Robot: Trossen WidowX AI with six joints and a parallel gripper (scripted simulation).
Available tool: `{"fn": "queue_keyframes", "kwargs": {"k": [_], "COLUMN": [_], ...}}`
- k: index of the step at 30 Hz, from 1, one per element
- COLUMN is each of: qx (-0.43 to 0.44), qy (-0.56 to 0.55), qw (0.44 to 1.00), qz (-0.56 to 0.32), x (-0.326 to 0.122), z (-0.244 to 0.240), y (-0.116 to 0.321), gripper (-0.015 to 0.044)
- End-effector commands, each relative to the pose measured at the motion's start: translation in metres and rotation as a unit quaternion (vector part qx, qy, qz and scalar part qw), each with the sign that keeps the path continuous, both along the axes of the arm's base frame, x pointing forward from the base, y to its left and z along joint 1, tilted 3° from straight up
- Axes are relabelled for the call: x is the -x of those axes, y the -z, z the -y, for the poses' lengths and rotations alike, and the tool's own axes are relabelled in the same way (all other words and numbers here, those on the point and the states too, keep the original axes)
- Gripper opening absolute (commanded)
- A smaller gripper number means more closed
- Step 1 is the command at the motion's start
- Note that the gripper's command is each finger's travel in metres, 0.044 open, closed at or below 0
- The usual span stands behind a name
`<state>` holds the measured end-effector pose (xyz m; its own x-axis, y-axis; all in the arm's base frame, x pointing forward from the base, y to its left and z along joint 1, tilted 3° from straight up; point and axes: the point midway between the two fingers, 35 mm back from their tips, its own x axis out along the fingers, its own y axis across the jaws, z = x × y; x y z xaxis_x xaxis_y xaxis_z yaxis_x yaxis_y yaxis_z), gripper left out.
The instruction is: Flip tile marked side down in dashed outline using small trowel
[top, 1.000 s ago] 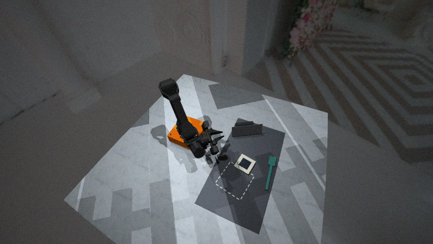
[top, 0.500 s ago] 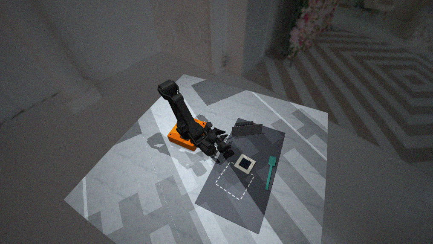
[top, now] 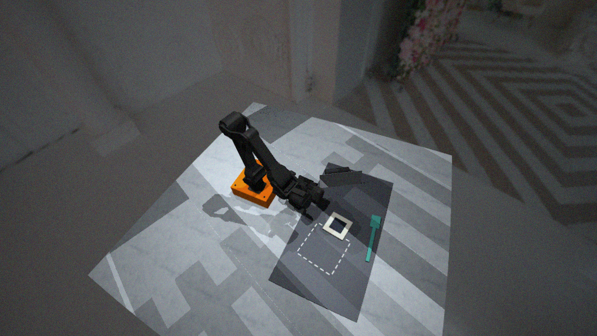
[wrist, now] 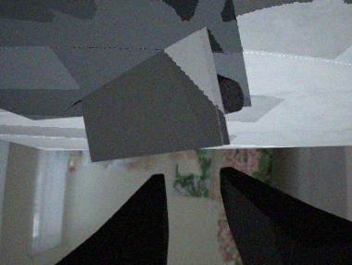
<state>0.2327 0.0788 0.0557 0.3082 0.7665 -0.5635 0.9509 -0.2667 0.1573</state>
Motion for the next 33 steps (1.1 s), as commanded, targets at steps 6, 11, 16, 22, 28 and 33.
{"fn": "queue_keyframes", "kwargs": {"k": [6, 11, 16, 22, 28, 33], "qx": [0.08, 0.116, 0.149, 0.19, 0.223, 0.242], "qy": [-0.099, -0.155, -0.212, -0.283, -0.353, -0.398], "qw": [0.991, 0.979, 0.962, 0.932, 0.895, 0.866], "qz": [0.046, 0.068, 0.09, 0.125, 0.158, 0.181], "x": [-0.006, -0.007, -0.008, -0.01, -0.01, -0.01], "z": [-0.014, -0.023, -0.033, -0.045, -0.059, -0.07], "y": [0.005, 0.008, 0.01, 0.01, 0.01, 0.009], "gripper": [0.01, 0.01, 0.01, 0.01, 0.01, 0.01]}}
